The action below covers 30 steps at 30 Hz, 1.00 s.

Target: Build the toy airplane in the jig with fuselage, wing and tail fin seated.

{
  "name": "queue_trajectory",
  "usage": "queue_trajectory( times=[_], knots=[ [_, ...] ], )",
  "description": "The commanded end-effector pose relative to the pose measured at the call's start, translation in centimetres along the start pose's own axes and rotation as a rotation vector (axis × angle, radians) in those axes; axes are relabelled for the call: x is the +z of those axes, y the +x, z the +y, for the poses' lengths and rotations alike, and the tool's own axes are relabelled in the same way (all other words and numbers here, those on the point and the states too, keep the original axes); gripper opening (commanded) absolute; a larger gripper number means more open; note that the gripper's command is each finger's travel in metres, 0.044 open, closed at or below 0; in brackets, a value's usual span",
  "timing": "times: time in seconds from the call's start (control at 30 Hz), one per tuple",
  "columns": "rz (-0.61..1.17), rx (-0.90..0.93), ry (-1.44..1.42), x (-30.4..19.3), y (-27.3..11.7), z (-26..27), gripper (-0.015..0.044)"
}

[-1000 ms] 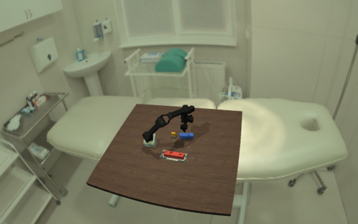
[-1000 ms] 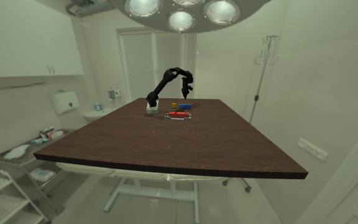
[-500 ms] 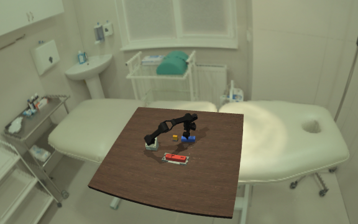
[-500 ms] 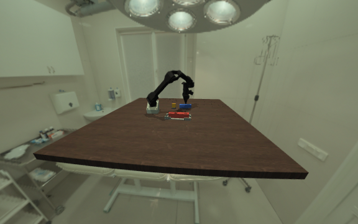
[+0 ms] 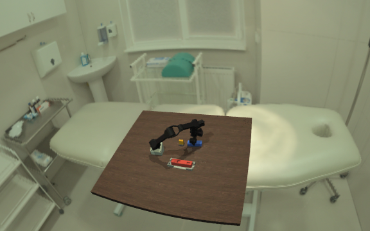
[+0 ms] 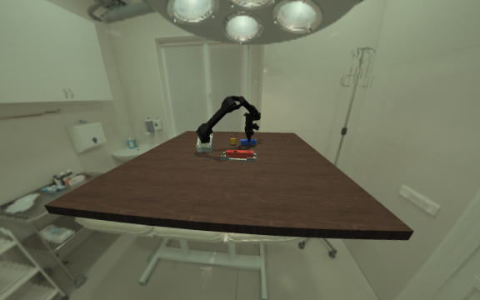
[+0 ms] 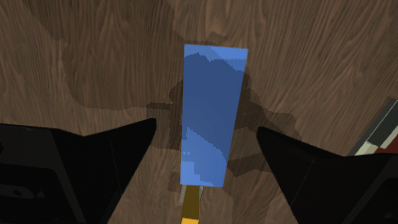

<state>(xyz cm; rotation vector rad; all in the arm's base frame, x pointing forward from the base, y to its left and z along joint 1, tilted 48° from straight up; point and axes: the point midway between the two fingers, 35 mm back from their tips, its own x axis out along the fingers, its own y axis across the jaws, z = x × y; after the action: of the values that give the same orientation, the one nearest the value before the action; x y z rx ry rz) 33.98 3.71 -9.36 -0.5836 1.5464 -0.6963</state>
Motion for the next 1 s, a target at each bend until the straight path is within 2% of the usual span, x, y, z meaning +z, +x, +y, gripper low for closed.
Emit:
queue_trajectory(
  times=[0.0,0.43,0.73,0.93,0.97],
  knots=[
    [0.001,-0.008,-0.009,-0.1,0.7,0.0,0.0440],
    [0.001,-0.009,-0.008,-0.2,2.5,-0.1,0.0440],
    [0.001,-0.009,-0.008,-0.2,2.5,-0.1,0.0204],
    [0.001,-0.009,-0.008,-0.2,2.5,-0.1,0.0164],
    [0.001,-0.009,-0.008,-0.2,2.5,-0.1,0.0138]
  ],
)
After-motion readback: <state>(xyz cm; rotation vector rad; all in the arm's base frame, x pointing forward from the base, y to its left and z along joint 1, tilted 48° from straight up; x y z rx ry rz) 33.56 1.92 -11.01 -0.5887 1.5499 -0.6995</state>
